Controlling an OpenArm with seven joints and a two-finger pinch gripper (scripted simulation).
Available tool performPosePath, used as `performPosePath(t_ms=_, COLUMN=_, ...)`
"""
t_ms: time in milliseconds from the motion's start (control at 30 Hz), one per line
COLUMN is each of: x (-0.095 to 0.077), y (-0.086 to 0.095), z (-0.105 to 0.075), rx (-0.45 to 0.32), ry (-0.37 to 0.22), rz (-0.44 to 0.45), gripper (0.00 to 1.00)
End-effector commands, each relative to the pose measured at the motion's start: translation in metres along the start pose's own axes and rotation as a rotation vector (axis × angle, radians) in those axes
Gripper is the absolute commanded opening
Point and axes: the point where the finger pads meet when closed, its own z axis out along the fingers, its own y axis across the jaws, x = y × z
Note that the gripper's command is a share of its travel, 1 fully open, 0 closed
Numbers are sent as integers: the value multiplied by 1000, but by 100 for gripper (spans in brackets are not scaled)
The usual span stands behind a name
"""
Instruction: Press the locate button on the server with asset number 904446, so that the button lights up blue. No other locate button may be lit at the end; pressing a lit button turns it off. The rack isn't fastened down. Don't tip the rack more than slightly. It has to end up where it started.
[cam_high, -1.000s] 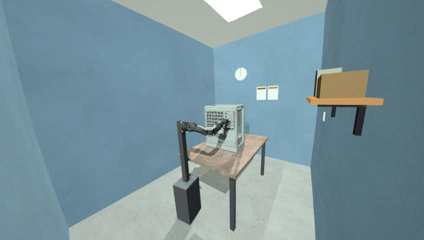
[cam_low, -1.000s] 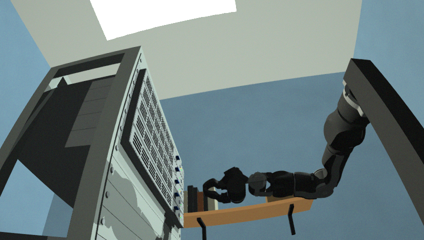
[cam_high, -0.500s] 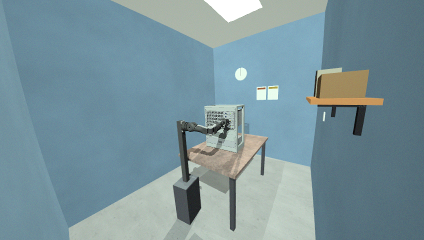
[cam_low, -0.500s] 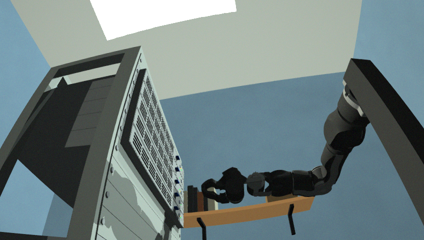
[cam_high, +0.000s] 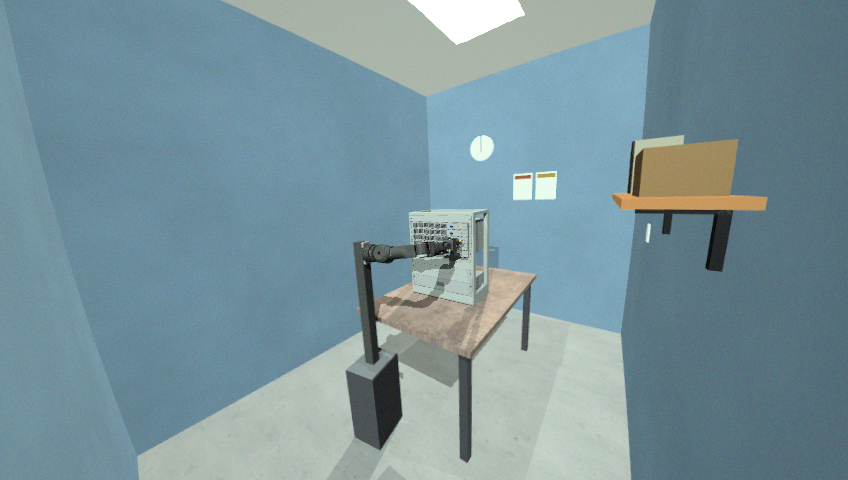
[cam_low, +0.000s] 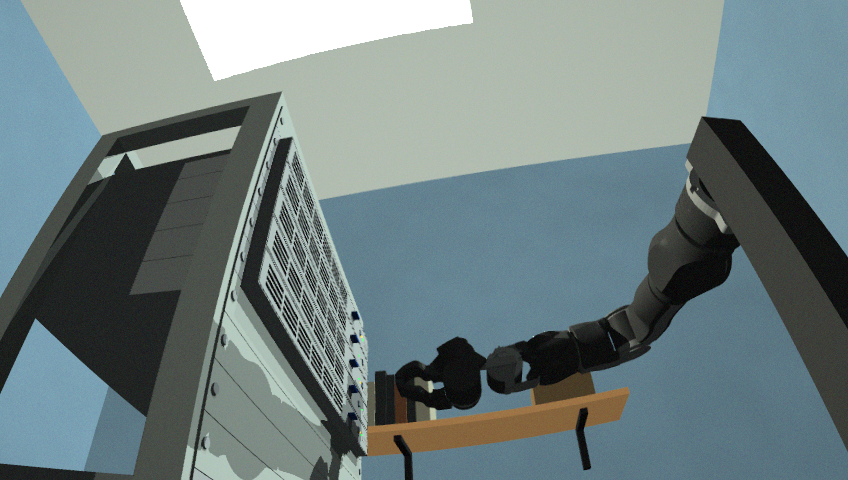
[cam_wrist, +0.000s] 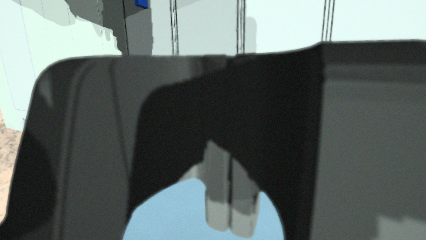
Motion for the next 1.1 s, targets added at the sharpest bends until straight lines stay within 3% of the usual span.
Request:
performPosePath(t_ms=0, x=1, y=7, z=1, rx=-27, ry=6, rz=11, gripper=0)
performPosePath(t_ms=1067, x=1, y=7, z=35, rx=-27, ry=6, rz=11, gripper=0)
